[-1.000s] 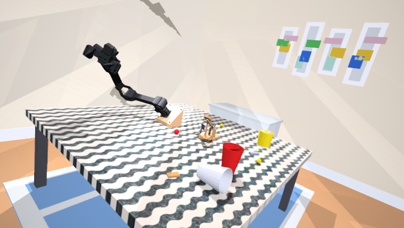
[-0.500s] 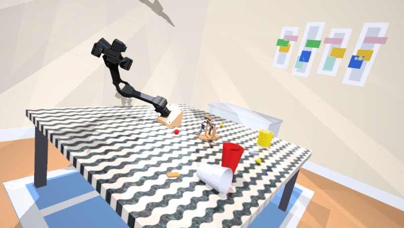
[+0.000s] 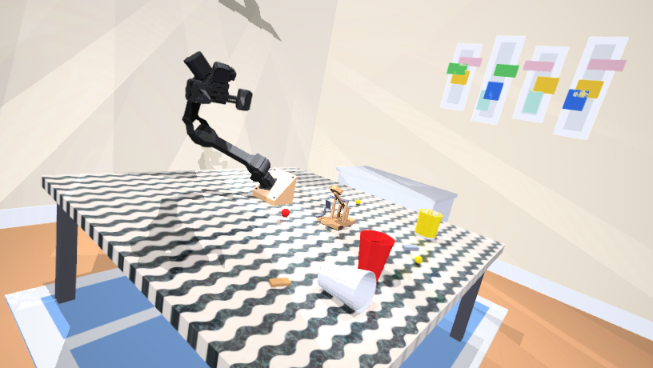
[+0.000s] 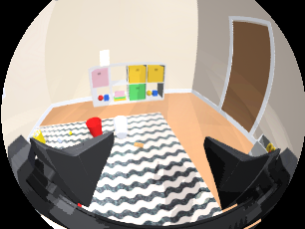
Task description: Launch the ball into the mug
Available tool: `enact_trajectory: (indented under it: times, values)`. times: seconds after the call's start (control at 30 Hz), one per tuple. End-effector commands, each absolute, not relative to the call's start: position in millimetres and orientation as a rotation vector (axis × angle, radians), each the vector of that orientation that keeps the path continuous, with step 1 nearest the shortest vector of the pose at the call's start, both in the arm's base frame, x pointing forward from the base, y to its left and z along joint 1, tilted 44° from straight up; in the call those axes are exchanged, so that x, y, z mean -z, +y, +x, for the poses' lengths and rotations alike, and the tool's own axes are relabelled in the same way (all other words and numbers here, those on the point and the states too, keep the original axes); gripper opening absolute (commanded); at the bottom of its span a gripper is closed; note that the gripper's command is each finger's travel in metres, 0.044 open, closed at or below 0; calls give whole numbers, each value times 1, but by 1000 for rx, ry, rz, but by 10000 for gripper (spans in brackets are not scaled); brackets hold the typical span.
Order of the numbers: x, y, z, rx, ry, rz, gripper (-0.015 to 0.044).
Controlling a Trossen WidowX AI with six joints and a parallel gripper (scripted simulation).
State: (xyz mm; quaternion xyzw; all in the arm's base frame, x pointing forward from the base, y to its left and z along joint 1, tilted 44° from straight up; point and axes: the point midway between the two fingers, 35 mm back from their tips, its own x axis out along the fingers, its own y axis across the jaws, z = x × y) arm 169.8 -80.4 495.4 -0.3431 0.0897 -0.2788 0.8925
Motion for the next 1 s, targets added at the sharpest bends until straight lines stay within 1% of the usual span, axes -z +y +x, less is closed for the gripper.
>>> enact_trajectory:
  times: [0.0, 0.57, 0.97]
  values:
    - [-482, -72, 204, 522, 207, -619, 440]
    - [-385, -39, 317, 486, 492, -132, 440]
    - [-298, -10, 368, 611, 693, 163, 440]
